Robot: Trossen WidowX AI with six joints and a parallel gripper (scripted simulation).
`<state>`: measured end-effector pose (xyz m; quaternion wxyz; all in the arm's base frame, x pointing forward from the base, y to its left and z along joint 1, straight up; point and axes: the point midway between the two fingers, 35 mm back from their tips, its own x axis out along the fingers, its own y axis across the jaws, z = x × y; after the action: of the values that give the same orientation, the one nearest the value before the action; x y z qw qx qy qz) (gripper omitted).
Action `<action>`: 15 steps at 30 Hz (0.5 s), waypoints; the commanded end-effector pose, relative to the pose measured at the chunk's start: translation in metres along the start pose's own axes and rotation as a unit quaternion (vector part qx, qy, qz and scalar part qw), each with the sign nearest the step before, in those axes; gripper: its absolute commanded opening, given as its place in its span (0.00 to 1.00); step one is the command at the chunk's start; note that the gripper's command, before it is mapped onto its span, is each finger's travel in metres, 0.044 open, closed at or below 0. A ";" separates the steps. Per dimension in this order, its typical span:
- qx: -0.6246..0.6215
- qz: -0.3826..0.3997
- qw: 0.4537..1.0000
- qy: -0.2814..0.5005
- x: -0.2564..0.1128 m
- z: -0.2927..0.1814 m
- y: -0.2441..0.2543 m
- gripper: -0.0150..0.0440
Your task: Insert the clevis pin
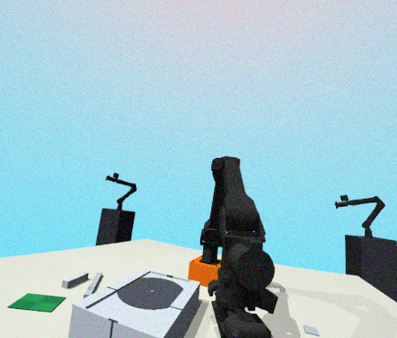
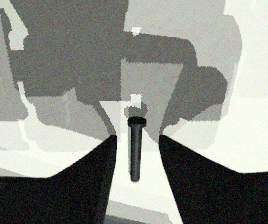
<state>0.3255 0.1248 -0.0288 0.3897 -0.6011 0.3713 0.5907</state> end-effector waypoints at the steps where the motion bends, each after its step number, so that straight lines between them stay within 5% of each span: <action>1: -0.002 0.004 1.000 0.001 0.003 -0.001 0.002 0.53; 10: -0.002 0.004 1.000 0.001 0.003 -0.001 0.002 0.53; 15: -0.002 0.004 1.000 0.001 0.003 -0.001 0.002 0.30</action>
<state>0.3240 0.1241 -0.0301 0.3872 -0.6000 0.3733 0.5922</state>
